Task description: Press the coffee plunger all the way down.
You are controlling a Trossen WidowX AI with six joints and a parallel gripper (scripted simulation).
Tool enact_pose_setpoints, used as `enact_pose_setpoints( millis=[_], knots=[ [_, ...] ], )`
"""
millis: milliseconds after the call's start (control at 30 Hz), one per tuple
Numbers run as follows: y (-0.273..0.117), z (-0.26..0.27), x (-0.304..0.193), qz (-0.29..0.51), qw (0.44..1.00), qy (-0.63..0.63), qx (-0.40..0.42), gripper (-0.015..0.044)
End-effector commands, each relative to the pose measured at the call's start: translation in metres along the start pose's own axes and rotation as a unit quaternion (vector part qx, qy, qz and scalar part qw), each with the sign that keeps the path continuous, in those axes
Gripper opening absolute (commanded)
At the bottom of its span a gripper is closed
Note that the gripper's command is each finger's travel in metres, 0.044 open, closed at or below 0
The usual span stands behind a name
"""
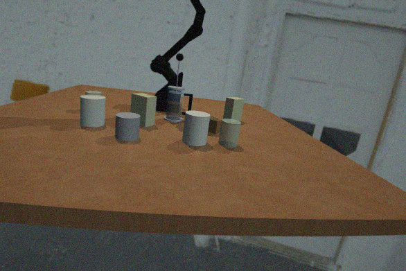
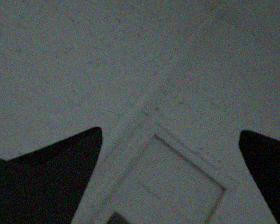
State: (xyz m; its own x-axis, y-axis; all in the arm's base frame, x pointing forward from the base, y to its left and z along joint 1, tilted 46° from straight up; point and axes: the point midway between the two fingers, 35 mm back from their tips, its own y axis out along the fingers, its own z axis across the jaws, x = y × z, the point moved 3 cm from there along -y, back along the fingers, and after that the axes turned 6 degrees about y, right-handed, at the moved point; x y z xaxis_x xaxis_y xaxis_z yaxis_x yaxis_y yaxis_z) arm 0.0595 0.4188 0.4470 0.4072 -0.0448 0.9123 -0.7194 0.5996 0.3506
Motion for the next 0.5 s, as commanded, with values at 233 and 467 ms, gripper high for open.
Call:
enact_pose_setpoints(
  millis=[233,467],
  knots=[
    [0.018,0.040,0.012,-0.018,0.999,-0.001,0.042,0.0440],
    [0.034,0.089,0.024,-0.035,0.995,-0.013,0.092,0.0440]
  ],
)
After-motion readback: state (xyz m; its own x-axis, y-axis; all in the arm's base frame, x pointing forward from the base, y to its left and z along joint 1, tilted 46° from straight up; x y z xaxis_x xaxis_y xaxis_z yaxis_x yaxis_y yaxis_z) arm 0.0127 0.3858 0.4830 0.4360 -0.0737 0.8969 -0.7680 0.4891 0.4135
